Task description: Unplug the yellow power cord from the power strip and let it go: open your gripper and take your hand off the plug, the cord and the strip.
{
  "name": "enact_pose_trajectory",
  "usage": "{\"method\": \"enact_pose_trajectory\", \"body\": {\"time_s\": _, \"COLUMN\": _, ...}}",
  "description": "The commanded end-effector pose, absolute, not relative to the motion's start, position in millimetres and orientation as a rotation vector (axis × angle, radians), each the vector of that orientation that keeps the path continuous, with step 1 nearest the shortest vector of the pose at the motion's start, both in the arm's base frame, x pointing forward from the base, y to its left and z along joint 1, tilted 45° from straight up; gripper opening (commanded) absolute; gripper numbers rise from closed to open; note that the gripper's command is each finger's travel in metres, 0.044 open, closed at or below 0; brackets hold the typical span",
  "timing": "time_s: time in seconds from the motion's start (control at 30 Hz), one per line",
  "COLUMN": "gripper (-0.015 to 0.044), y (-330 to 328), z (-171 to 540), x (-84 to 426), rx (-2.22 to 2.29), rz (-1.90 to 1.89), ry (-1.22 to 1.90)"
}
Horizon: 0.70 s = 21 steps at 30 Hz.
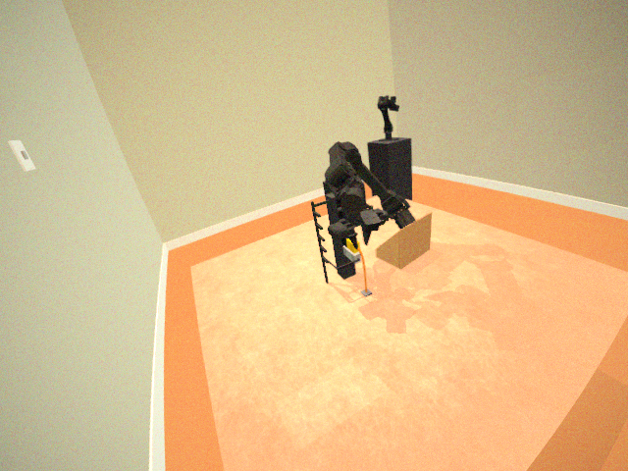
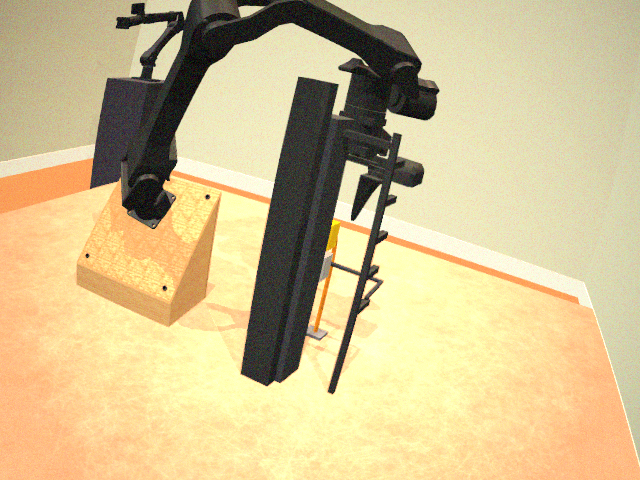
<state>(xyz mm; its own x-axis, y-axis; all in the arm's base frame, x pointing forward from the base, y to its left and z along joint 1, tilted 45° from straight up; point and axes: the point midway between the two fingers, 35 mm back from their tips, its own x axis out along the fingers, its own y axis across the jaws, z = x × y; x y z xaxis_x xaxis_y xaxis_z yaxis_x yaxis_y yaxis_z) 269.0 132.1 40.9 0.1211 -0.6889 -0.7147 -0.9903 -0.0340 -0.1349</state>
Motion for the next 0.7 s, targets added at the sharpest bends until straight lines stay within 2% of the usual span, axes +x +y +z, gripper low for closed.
{"method": "enact_pose_trajectory", "body": {"time_s": 0.0, "gripper": 0.016, "y": 129, "z": 45, "x": 269, "rx": -1.796, "rz": 0.625, "ry": 1.628}}
{"method": "enact_pose_trajectory", "body": {"time_s": 0.67, "gripper": 0.016, "y": 105, "z": 67, "x": 267, "rx": -1.797, "rz": 0.625, "ry": 1.629}}
